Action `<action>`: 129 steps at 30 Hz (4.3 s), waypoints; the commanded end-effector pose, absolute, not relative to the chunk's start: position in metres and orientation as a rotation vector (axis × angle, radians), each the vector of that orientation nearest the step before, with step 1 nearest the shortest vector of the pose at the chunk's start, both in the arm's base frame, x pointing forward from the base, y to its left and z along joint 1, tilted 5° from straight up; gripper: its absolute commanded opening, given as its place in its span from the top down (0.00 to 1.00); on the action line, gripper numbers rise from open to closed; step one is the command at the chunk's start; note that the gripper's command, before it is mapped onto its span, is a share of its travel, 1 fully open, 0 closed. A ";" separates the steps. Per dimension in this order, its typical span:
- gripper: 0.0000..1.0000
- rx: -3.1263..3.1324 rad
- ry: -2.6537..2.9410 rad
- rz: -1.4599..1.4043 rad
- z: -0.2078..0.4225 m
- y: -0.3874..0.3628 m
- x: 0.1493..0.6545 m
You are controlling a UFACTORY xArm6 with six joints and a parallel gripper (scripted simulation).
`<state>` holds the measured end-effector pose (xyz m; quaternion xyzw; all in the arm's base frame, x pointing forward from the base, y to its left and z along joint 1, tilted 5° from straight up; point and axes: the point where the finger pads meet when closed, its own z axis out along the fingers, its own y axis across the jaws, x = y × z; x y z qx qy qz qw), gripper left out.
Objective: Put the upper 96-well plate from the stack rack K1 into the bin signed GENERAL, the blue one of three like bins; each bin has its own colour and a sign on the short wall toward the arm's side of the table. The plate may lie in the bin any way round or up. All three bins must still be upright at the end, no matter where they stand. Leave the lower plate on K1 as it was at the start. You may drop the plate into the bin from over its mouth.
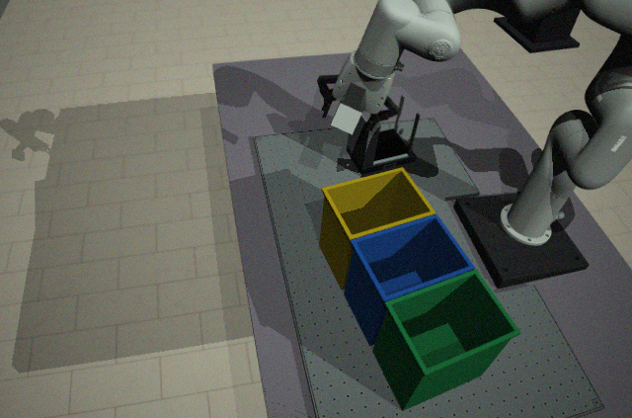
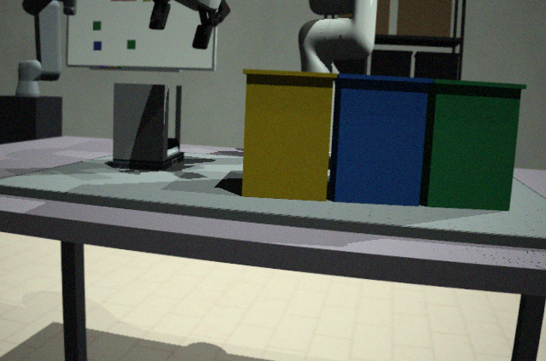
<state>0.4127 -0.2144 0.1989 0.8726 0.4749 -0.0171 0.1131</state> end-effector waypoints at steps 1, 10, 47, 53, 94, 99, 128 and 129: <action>0.00 2.557 1.391 -0.046 0.201 -0.215 0.414; 0.00 2.557 1.391 -0.046 0.201 -0.215 0.414; 0.00 3.029 0.438 -0.105 0.225 -0.297 0.309; 0.00 3.079 0.253 -0.115 0.229 -0.305 0.291; 0.00 3.117 0.067 -0.124 0.205 -0.316 0.262; 0.00 3.117 0.067 -0.124 0.197 -0.316 0.261; 0.00 3.117 0.067 -0.124 0.155 -0.317 0.258; 0.00 3.117 0.067 -0.124 0.154 -0.317 0.258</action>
